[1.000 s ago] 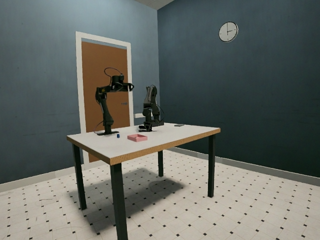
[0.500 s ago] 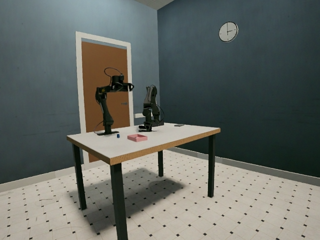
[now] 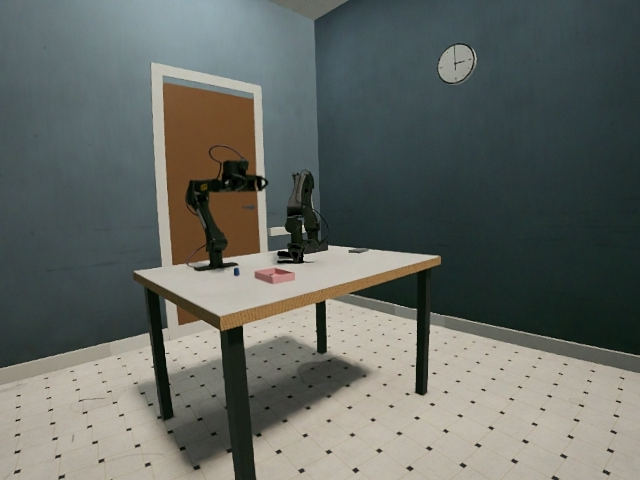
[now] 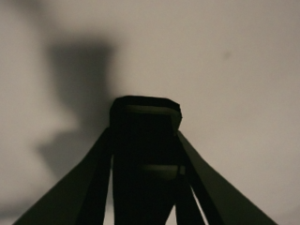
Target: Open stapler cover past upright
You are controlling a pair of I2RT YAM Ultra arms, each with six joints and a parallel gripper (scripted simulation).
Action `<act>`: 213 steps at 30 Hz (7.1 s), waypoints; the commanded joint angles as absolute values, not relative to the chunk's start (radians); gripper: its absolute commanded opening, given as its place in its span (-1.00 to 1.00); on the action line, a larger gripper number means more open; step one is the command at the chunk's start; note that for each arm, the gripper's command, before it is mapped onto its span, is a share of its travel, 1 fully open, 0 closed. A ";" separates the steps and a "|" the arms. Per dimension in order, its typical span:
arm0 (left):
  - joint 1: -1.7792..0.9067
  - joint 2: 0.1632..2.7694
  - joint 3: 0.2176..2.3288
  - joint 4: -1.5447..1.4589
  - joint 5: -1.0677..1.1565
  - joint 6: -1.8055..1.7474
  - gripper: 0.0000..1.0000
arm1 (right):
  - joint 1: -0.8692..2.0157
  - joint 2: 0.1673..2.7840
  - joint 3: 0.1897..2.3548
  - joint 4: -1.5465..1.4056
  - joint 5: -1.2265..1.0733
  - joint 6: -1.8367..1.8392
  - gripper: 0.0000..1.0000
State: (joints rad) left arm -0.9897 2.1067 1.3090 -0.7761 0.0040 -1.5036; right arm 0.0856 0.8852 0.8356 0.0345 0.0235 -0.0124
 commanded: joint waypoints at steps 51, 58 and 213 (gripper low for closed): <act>-0.985 2.094 1.305 -0.774 0.000 -1.506 -0.35 | 1.710 0.702 0.084 0.293 1.312 0.598 1.00; -0.985 2.094 1.305 -0.774 0.000 -1.506 -0.35 | 1.912 0.941 0.105 0.347 1.405 0.730 1.00; -0.985 2.094 1.306 -0.775 0.000 -1.506 -0.35 | 1.554 1.421 0.333 0.340 0.834 0.635 -0.57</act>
State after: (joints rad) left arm -0.9894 2.1063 1.3090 -0.7746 0.0143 -1.5158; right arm 1.5669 1.4612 0.2863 0.4465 0.8509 0.5957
